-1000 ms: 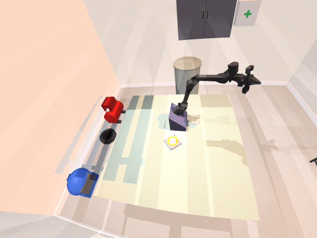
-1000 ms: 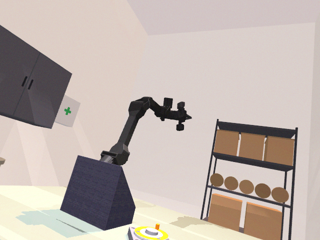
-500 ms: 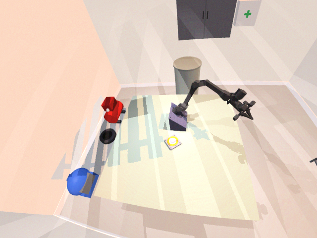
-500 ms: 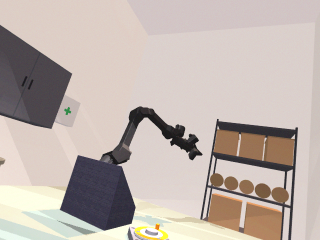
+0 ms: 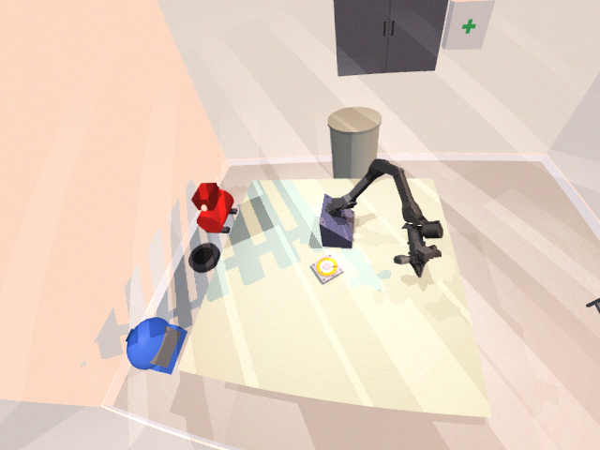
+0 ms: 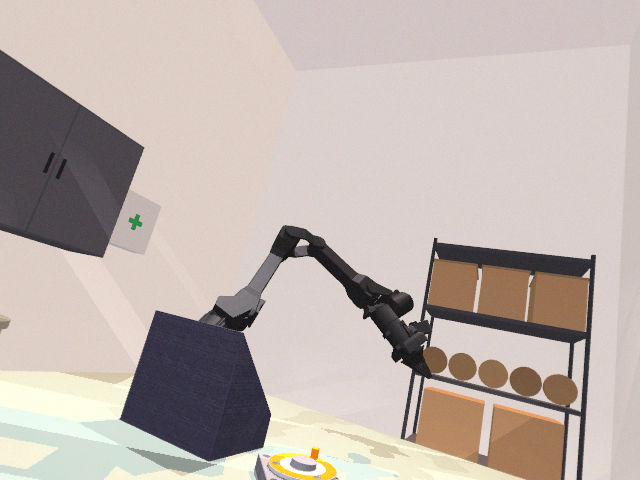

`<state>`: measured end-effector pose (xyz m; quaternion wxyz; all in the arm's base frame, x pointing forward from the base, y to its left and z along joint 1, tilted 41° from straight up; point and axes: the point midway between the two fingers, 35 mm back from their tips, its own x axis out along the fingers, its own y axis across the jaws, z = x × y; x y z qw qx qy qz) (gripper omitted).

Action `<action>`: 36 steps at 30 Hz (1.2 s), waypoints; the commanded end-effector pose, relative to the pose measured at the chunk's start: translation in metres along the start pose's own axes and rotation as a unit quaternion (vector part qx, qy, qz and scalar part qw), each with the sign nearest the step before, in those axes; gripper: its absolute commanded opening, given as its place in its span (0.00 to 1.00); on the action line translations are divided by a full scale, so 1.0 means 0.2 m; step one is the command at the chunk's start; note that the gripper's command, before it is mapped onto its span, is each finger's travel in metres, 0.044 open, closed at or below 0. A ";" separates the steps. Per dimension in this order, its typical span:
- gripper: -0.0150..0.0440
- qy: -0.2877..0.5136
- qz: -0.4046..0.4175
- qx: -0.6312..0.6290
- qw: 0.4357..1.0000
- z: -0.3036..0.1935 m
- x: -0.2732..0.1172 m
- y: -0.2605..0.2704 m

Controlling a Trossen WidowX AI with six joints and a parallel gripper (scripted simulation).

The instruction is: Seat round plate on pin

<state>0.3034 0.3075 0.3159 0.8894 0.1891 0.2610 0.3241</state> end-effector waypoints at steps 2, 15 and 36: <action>0.25 0.102 -0.057 -0.031 0.993 -0.23 0.11 -0.39; 0.25 0.349 -0.084 0.038 0.933 -0.89 -0.09 -1.22; 0.25 0.419 -0.014 0.177 0.890 -1.38 -0.28 -1.37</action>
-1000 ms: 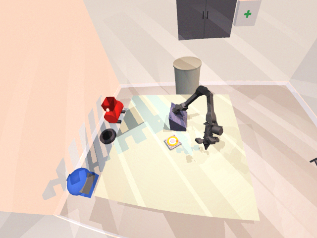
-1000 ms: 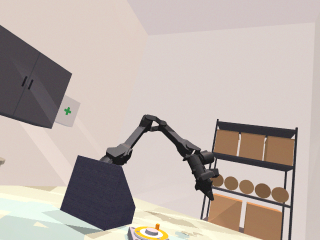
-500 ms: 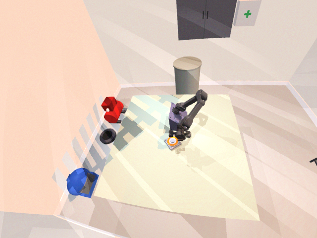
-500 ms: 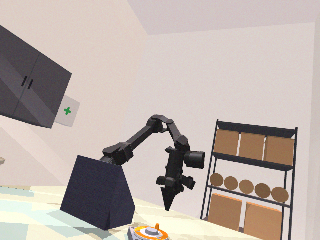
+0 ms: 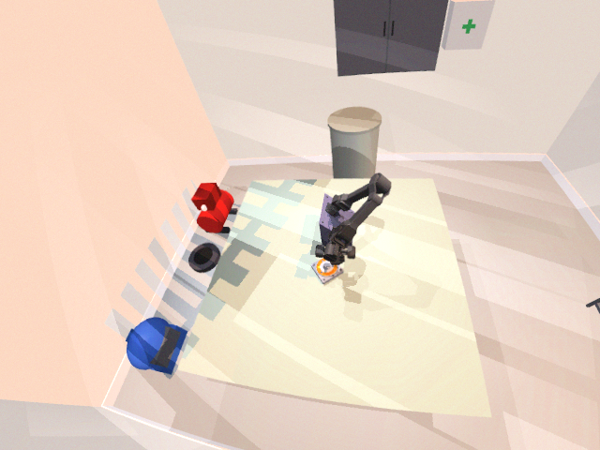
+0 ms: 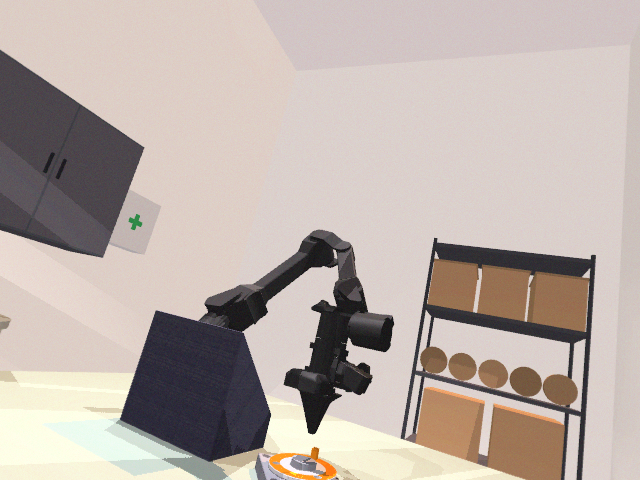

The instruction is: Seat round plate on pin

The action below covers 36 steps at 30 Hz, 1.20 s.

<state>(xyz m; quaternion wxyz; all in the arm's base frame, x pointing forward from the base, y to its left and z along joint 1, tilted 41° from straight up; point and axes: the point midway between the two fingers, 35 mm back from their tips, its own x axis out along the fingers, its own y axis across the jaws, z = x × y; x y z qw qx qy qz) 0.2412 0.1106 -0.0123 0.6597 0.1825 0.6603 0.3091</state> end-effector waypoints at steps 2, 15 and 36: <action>0.25 0.006 0.004 0.005 1.000 -0.02 0.11 0.01; 0.25 0.006 0.005 0.005 1.000 0.02 0.13 0.02; 0.25 0.006 0.005 0.004 1.000 0.16 0.13 0.01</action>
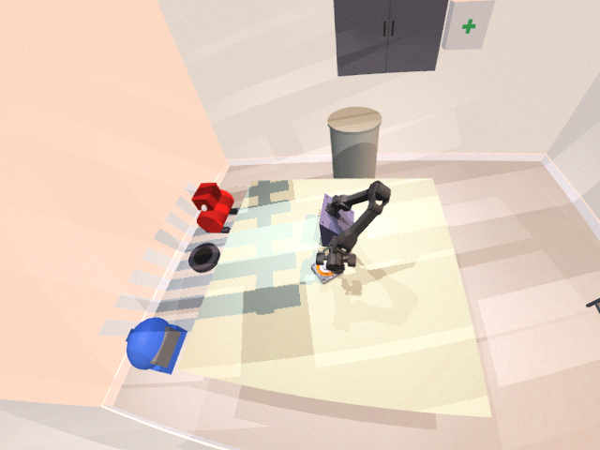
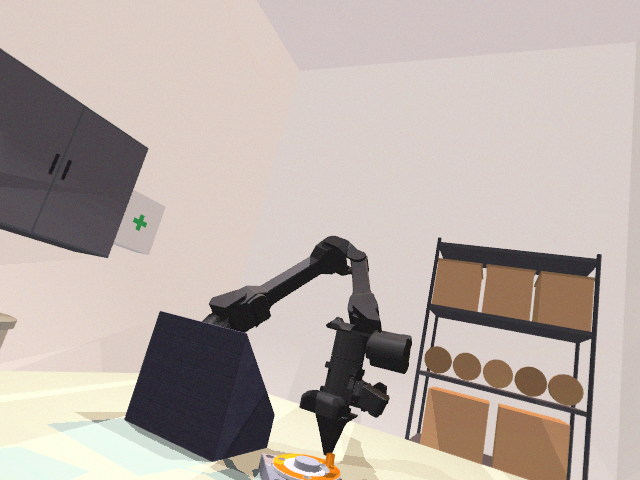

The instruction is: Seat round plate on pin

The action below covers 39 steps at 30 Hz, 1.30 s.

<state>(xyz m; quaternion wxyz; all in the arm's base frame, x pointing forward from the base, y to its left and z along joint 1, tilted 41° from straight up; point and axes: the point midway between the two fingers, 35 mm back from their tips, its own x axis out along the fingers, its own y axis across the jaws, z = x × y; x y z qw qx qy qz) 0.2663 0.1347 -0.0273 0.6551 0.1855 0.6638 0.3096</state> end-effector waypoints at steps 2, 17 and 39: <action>0.25 0.001 0.001 0.001 1.000 0.03 0.00 -0.01; 0.25 0.001 0.001 0.001 1.000 0.07 0.00 -0.03; 0.25 0.000 0.002 0.004 1.000 0.07 -0.19 -0.05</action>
